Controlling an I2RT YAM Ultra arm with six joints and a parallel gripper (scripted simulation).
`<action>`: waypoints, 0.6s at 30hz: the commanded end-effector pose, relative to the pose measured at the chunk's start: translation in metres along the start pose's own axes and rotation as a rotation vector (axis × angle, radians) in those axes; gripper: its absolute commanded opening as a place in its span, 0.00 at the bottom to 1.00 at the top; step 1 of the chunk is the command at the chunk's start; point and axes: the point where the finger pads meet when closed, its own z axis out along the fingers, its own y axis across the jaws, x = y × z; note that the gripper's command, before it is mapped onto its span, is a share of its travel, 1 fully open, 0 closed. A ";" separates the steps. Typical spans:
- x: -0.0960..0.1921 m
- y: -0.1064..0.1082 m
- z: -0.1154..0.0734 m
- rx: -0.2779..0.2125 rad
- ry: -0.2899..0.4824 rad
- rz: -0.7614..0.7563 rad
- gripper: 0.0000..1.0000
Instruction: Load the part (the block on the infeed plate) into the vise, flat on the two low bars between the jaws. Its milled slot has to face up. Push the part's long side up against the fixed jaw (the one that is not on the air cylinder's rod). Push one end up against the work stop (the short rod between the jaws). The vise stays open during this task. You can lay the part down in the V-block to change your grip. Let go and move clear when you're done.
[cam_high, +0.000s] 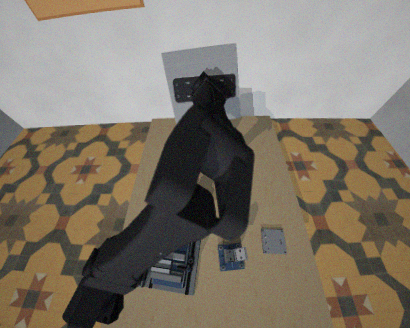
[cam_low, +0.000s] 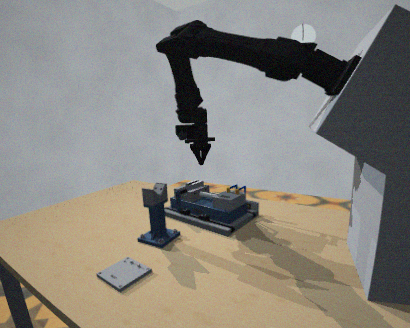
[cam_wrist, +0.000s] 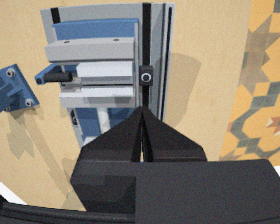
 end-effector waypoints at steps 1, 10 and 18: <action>0.000 -0.005 -0.002 0.005 -0.008 -0.004 0.00; -0.008 -0.003 0.005 0.007 -0.013 -0.015 0.00; -0.009 -0.002 0.016 0.007 -0.017 -0.014 0.00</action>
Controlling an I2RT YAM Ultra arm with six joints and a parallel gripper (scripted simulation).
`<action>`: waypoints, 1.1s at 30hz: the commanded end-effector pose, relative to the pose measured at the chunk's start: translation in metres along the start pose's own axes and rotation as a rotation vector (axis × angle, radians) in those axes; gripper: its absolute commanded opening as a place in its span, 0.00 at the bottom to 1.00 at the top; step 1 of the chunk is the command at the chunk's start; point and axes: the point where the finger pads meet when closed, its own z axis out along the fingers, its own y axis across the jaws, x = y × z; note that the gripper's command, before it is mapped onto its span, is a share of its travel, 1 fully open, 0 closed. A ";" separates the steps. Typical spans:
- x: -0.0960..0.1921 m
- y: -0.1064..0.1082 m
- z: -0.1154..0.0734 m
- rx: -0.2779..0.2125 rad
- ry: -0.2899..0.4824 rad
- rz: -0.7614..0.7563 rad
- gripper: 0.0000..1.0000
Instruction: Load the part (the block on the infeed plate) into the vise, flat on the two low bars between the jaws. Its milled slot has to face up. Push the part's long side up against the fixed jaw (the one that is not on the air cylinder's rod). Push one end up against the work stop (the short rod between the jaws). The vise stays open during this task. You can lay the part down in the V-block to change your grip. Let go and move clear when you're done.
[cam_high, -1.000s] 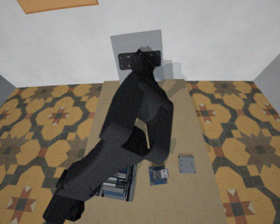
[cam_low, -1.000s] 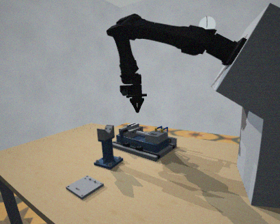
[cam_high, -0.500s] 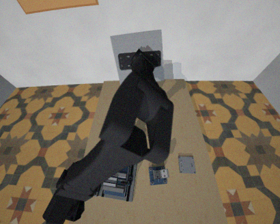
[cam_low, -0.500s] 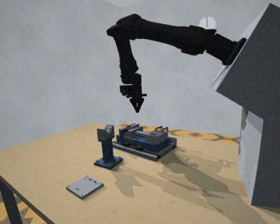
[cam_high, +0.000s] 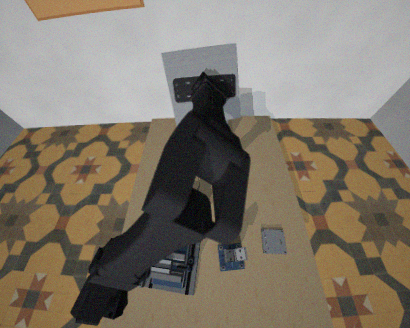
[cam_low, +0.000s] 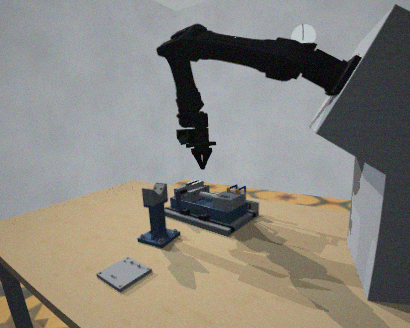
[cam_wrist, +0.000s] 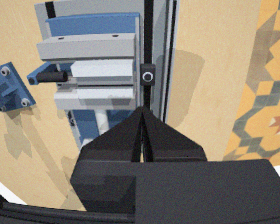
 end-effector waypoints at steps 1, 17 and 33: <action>-0.015 -0.005 0.001 0.018 -0.033 -0.013 0.00; -0.016 -0.004 0.024 0.015 -0.033 -0.014 0.00; -0.017 -0.007 0.034 0.020 -0.034 -0.008 0.00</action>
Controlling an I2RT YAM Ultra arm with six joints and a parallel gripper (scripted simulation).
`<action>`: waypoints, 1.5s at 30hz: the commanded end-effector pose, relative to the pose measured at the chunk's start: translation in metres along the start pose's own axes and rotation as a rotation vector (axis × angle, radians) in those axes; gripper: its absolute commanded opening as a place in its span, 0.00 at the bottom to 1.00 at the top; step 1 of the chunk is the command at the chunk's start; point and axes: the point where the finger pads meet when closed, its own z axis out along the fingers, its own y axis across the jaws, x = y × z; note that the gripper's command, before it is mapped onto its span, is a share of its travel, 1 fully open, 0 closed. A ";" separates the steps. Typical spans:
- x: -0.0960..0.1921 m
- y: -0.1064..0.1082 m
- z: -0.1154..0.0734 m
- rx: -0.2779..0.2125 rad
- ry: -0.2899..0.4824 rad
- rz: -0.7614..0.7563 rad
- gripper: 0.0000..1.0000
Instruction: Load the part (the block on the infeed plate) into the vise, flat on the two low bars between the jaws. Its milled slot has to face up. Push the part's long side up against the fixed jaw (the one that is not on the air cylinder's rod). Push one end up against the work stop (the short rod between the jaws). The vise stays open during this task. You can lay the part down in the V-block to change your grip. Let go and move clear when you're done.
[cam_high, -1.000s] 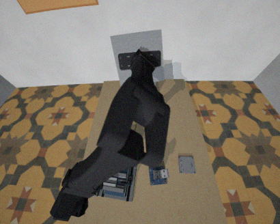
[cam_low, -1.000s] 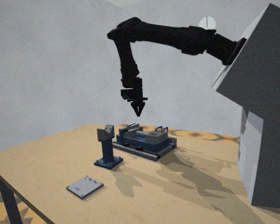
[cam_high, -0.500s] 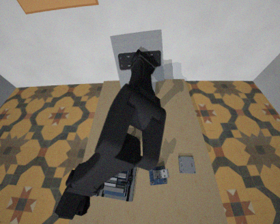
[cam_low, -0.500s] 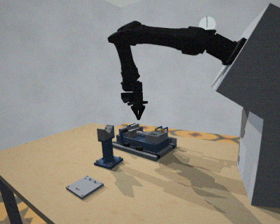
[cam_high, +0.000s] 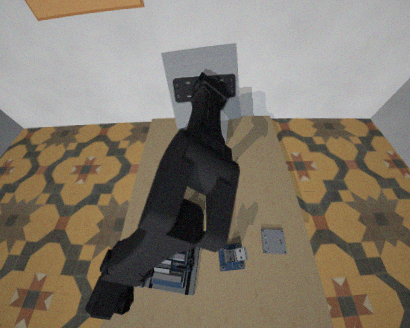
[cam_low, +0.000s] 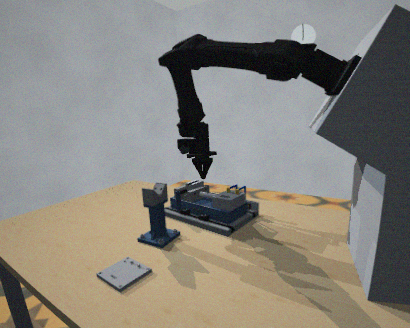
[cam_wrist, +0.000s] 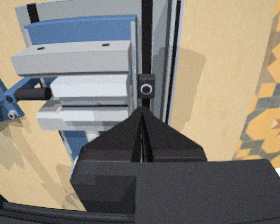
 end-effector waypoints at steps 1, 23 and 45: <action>-0.016 -0.005 -0.005 0.018 -0.036 -0.010 0.00; -0.013 -0.004 -0.002 0.014 -0.025 -0.004 0.00; -0.013 -0.004 -0.002 0.014 -0.025 -0.004 0.00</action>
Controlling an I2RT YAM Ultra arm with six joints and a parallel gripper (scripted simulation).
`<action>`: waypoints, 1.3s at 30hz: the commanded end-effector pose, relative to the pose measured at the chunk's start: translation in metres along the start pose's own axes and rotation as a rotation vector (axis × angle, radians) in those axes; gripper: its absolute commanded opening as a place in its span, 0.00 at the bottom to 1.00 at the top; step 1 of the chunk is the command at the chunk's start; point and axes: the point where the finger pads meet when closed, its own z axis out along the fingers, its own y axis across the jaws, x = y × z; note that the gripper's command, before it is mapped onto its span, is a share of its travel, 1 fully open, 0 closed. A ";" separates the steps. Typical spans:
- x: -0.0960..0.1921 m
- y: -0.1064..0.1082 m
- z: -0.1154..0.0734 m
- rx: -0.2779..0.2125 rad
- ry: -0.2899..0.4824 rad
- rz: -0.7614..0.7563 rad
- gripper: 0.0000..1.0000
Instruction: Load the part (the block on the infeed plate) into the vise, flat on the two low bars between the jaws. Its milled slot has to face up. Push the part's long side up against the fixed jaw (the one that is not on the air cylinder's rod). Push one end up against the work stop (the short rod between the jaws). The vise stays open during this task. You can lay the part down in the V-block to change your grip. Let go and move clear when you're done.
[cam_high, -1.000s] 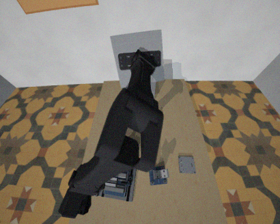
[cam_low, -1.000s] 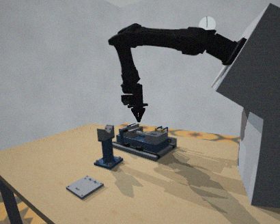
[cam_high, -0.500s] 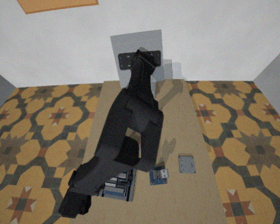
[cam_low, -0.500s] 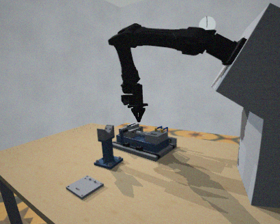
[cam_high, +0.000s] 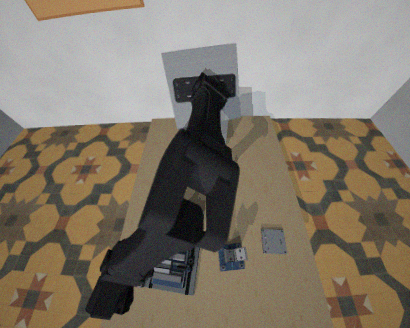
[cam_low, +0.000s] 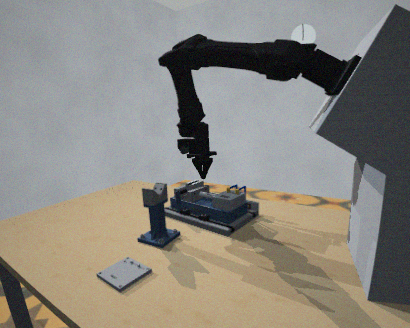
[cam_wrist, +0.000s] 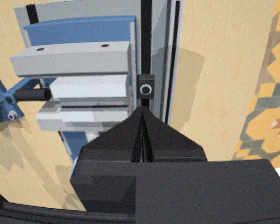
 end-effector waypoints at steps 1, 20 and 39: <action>-0.012 -0.004 -0.002 0.011 -0.022 -0.005 0.00; -0.021 0.000 -0.006 0.010 -0.024 -0.009 0.00; -0.021 0.000 -0.006 0.010 -0.026 -0.010 0.00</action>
